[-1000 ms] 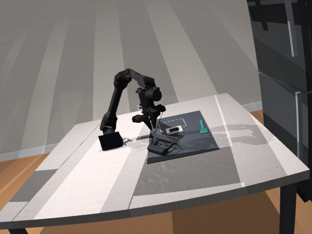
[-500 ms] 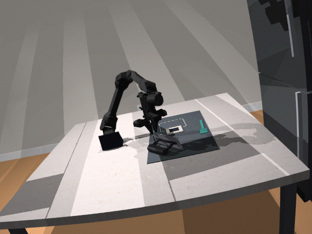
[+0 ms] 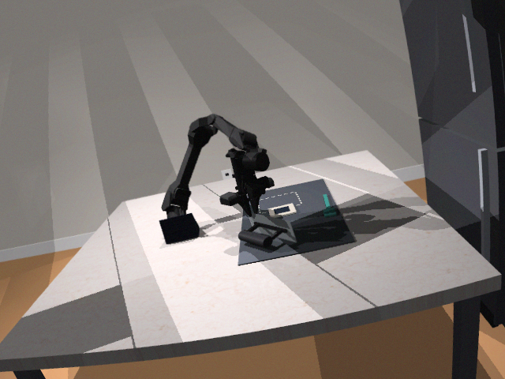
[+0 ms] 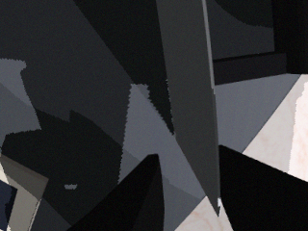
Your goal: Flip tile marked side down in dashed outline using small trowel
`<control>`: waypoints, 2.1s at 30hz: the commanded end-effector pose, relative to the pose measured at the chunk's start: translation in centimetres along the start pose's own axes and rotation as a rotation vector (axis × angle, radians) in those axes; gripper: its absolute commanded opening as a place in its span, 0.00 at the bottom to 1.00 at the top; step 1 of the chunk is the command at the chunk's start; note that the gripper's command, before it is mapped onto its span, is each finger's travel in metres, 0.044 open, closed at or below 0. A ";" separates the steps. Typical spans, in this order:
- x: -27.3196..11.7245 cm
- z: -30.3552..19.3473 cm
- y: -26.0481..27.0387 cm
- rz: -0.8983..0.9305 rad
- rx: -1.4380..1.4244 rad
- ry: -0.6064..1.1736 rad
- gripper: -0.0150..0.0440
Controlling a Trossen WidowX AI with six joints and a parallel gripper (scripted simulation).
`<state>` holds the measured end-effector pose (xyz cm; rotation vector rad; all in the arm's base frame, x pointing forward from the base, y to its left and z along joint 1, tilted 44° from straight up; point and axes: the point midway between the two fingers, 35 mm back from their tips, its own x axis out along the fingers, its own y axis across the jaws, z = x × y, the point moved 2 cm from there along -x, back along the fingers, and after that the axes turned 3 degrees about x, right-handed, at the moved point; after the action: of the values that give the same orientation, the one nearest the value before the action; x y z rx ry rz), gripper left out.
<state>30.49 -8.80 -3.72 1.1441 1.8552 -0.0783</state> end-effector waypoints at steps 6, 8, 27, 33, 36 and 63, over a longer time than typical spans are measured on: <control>0.4 -0.2 2.1 0.002 -0.003 0.003 0.42; 0.4 -0.2 2.1 0.002 -0.003 0.003 0.42; 2.7 -0.4 5.1 0.004 -0.004 0.004 0.42; -0.2 -0.5 5.0 0.003 -0.004 0.005 0.42; -1.7 -0.6 4.9 0.003 -0.004 0.005 0.42; -1.5 -0.5 4.7 0.009 0.007 0.007 0.25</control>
<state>33.83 -6.88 -0.55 1.1586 1.8567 -0.0757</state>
